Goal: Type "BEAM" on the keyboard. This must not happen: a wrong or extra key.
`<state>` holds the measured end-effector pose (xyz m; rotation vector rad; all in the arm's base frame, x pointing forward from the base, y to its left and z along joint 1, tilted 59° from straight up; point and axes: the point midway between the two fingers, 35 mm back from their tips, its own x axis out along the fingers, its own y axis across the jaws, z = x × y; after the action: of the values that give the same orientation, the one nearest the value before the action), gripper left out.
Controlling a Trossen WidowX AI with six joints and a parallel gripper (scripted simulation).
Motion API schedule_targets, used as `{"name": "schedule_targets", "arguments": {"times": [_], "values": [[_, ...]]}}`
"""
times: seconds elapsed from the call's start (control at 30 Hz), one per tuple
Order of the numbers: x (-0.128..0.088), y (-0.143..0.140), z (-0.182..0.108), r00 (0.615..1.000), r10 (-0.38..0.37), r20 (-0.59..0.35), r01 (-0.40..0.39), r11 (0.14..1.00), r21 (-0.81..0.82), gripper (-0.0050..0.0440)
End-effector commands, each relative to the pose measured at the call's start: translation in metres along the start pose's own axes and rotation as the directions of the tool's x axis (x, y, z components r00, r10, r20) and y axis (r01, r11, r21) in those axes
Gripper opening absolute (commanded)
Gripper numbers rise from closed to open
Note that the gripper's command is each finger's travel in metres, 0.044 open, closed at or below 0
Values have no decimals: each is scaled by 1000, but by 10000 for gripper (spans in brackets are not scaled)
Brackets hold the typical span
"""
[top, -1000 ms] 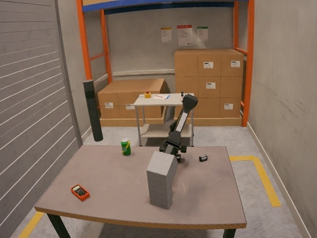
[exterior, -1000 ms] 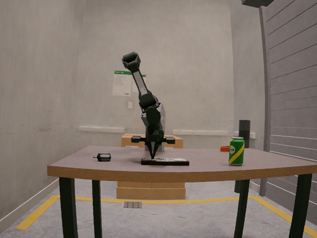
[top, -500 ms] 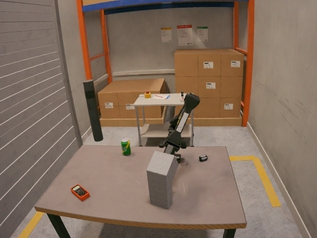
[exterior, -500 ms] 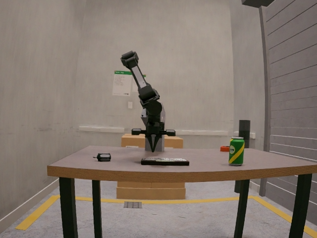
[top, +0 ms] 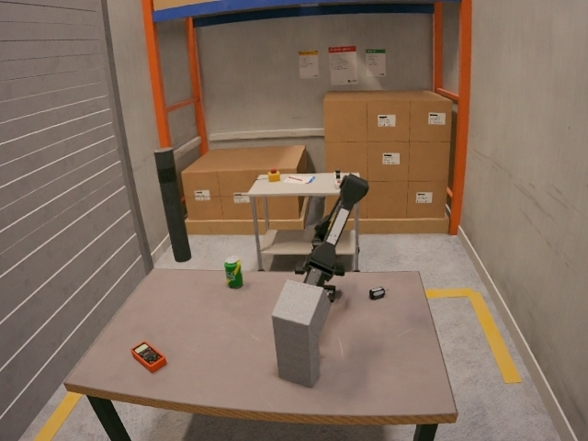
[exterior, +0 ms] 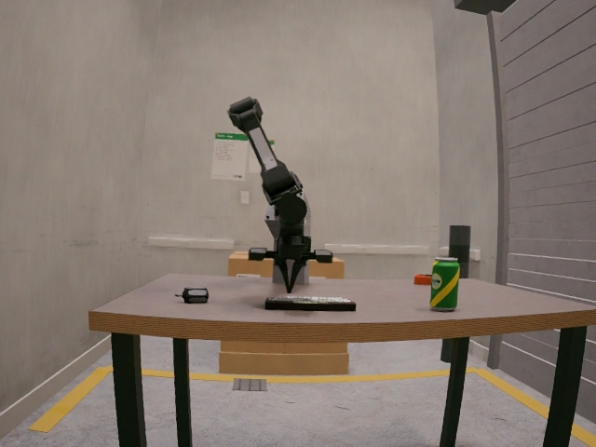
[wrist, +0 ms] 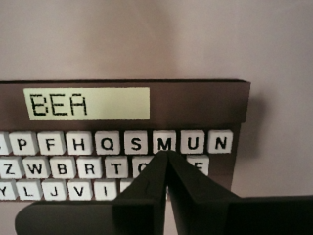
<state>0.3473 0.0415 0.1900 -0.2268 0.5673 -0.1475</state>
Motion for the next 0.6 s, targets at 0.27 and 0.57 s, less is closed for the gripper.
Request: {"name": "schedule_targets", "arguments": {"times": [0.27, 0.57], "values": [[13, -1, 3, 1000, 1, 8, -1, 1000, 0, -50], [18, -1, 4, 1000, -1, 11, 1, 1000, 2, -50]]}}
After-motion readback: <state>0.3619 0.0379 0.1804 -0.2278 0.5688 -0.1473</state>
